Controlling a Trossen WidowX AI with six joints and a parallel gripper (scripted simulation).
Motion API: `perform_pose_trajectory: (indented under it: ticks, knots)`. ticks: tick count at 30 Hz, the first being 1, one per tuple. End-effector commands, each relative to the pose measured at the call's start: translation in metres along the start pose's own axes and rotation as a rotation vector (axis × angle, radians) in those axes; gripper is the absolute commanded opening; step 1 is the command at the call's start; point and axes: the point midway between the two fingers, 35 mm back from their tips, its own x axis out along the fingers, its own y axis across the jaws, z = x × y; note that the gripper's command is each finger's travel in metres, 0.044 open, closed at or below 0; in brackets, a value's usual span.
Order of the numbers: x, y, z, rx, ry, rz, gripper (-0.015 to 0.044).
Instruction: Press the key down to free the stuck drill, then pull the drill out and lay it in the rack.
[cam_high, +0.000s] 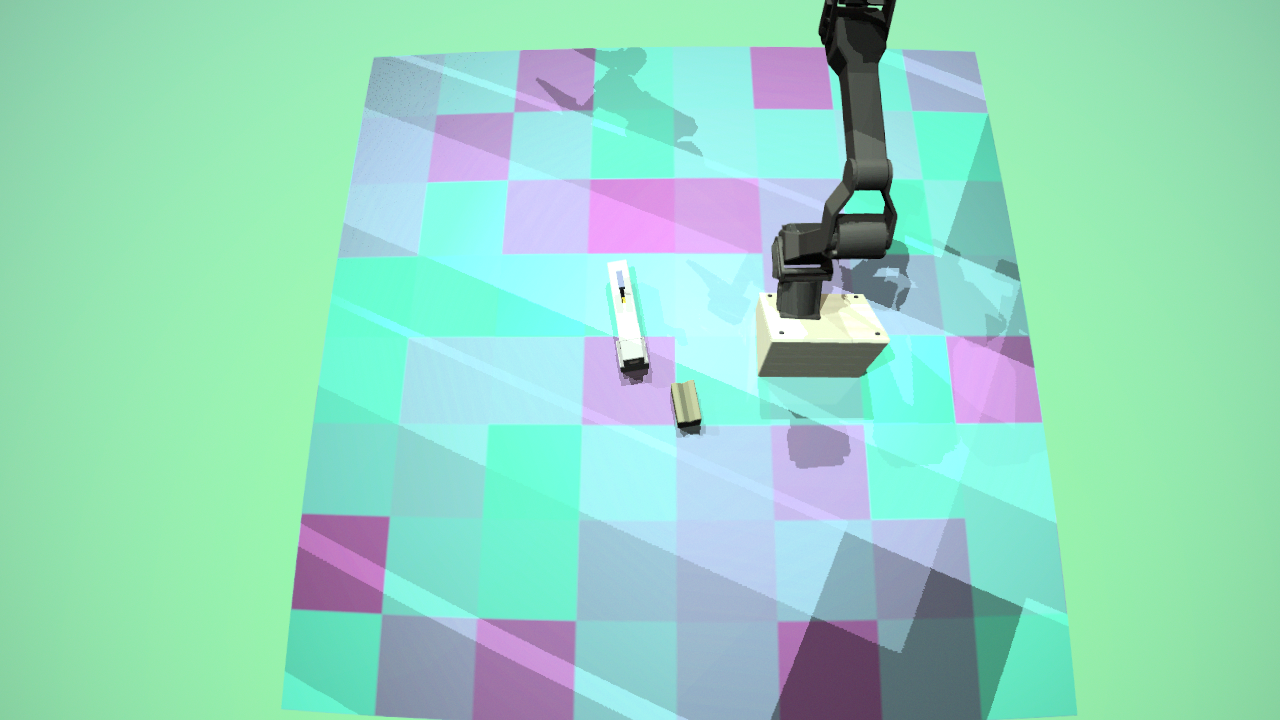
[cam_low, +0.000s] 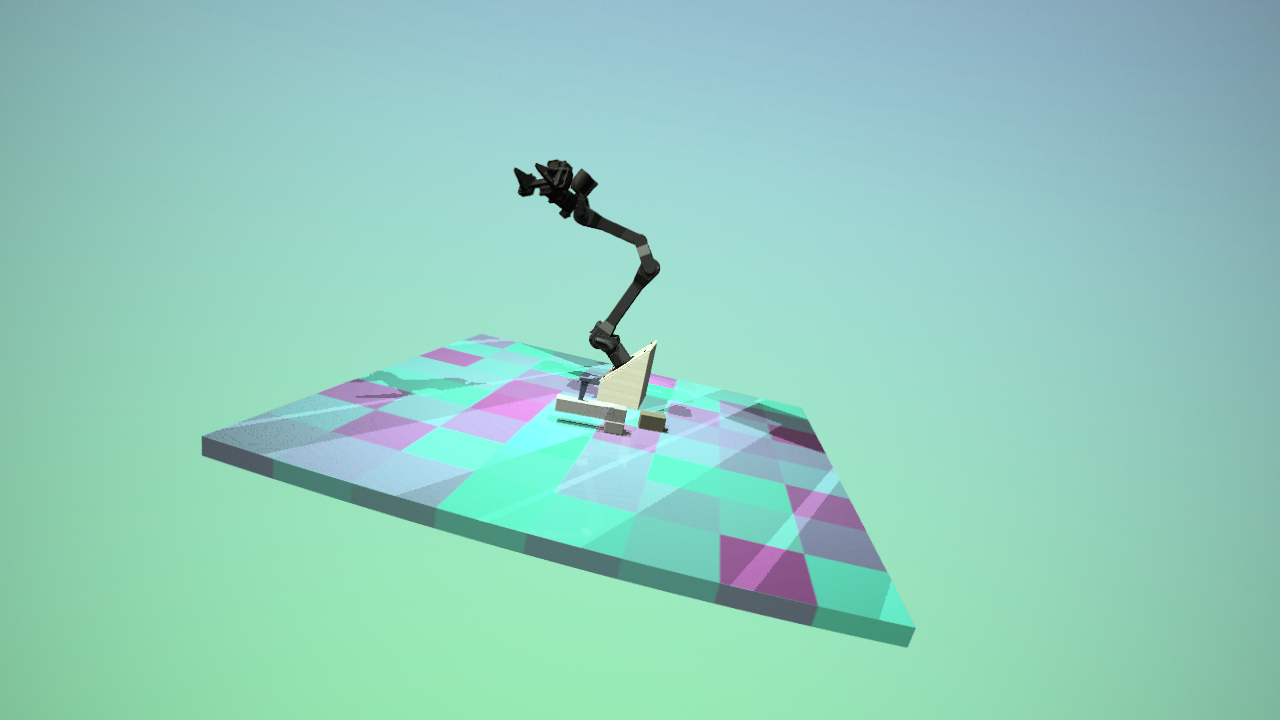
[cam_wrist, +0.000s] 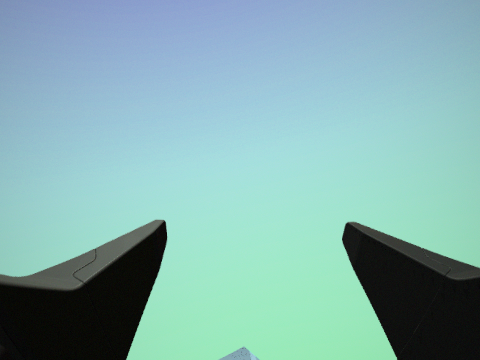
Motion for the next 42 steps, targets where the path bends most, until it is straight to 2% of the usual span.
perform_pose_trajectory:
  ticks: [1, 9, 15, 22, 26, 29, 36, 42]
  knots:
    - [0.000, 0.000, 0.000, 0.000, 0.000, 0.000, 0.0374]
    - [0.000, -0.001, 0.000, 0.006, 0.000, -0.002, 0.0164]
    - [0.003, -0.047, -0.020, 0.205, 0.004, -0.083, 0.0006]
    - [0.017, -0.112, -0.086, 0.454, 0.085, -0.190, 0.0000]
    - [0.025, -0.128, -0.120, 0.545, 0.145, -0.225, 0.0000]
    - [0.035, -0.137, -0.166, 0.664, 0.238, -0.258, 0.0000]
    - [0.056, -0.111, -0.278, 0.890, 0.533, -0.262, 0.0000]
    - [0.063, -0.068, -0.337, 0.985, 0.732, -0.250, 0.0000]
